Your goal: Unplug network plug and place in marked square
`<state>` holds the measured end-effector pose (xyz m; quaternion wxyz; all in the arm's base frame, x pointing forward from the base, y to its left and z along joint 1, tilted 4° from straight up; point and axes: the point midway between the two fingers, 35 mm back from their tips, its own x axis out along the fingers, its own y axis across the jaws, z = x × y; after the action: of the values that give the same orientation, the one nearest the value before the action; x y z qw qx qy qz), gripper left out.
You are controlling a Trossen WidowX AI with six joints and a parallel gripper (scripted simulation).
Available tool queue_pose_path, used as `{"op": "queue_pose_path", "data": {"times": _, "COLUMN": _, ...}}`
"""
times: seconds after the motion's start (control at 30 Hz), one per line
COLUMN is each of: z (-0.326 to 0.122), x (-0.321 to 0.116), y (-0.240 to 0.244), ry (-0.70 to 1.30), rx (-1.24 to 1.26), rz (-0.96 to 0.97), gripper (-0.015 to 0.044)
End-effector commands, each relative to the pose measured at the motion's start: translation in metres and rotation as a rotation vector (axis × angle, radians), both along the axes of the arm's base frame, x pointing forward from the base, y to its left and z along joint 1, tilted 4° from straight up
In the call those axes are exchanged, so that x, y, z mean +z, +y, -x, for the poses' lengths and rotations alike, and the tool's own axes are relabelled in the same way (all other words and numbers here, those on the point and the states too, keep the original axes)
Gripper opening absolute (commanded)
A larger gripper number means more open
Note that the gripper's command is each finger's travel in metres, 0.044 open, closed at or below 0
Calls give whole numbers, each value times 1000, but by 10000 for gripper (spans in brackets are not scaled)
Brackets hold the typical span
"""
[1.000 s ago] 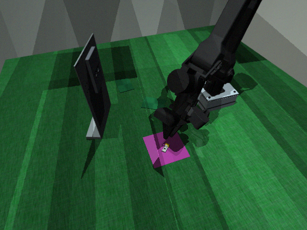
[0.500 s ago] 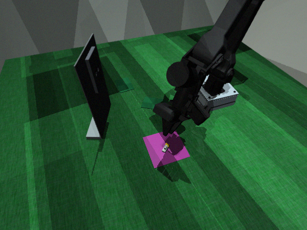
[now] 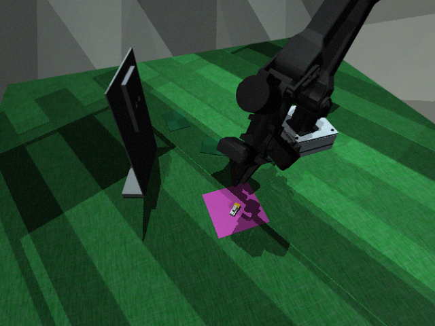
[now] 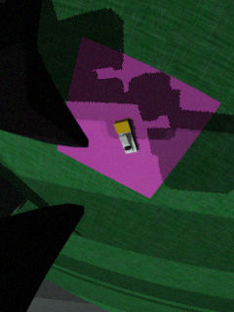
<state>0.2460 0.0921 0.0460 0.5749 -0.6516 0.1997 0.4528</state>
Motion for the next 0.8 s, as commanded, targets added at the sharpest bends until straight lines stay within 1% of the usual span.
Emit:
{"op": "queue_pose_path", "data": {"times": 0.0, "z": -2, "x": 9, "y": 1, "ry": -14, "rx": 5, "rz": -4, "gripper": 156}}
{"op": "queue_pose_path", "data": {"times": 0.77, "z": 6, "x": 43, "y": -5, "ry": -13, "rx": 4, "rz": -4, "gripper": 156}}
